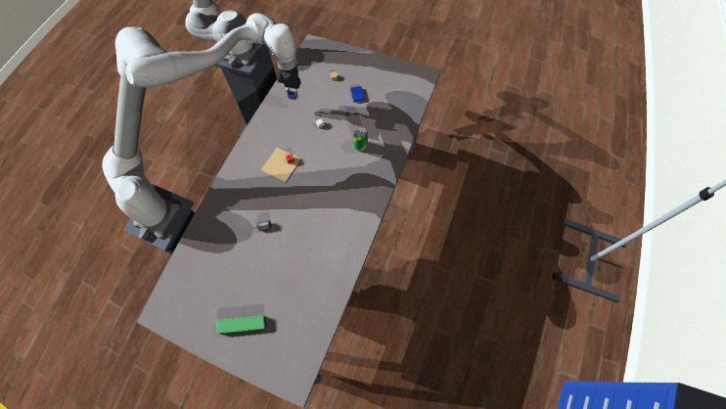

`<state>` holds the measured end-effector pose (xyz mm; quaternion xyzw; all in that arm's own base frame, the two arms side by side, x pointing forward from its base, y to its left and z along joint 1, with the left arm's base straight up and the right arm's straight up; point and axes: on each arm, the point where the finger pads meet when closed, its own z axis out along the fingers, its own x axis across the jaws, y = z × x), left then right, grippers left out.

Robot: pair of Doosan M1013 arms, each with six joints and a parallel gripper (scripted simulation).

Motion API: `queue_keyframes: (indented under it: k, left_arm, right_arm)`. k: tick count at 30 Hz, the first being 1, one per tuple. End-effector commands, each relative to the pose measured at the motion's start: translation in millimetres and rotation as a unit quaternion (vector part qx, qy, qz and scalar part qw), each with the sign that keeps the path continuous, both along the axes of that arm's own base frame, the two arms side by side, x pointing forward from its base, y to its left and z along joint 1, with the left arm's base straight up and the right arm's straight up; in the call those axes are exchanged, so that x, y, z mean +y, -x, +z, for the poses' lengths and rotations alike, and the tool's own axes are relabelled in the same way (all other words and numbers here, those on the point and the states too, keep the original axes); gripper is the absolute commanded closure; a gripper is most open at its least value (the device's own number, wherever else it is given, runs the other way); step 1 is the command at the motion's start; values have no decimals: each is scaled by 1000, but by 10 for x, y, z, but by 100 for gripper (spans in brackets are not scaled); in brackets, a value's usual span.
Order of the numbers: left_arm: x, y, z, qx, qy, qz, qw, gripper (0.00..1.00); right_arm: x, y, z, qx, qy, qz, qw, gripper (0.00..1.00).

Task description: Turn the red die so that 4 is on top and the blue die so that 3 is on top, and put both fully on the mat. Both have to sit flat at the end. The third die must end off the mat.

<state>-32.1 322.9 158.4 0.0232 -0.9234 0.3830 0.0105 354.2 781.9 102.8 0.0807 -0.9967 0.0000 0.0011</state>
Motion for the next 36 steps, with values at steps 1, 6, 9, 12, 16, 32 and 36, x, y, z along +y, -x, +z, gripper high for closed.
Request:
queue_keyframes:
  k: [1, 6, 9, 12, 16, 32, 36]
  left_arm:
    - [3, 1, 4, 0, -1, 0, 1000, 0]
    - [3, 1, 4, 0, -1, 0, 1000, 0]
    - [3, 1, 4, 0, -1, 0, 1000, 0]
    - [3, 1, 4, 0, -1, 0, 1000, 0]
    - [3, 1, 4, 0, -1, 0, 1000, 0]
    - [3, 1, 4, 0, -1, 0, 1000, 0]
    - [3, 1, 4, 0, -1, 0, 1000, 0]
  right_arm:
    - [3, 13, 10, -1, 0, -24, 1000, 43]
    - [3, 18, 10, -1, 0, -33, 999, 43]
    - [3, 18, 9, -1, 0, -33, 999, 43]
    - [3, 19, 9, -1, -2, -33, 999, 43]
    - [4, 22, 3, 4, -32, -33, 999, 43]
    - [1, 30, 9, 40, -301, -31, 952, 43]
    - [-8, 24, 6, 45, -343, -31, 938, 43]
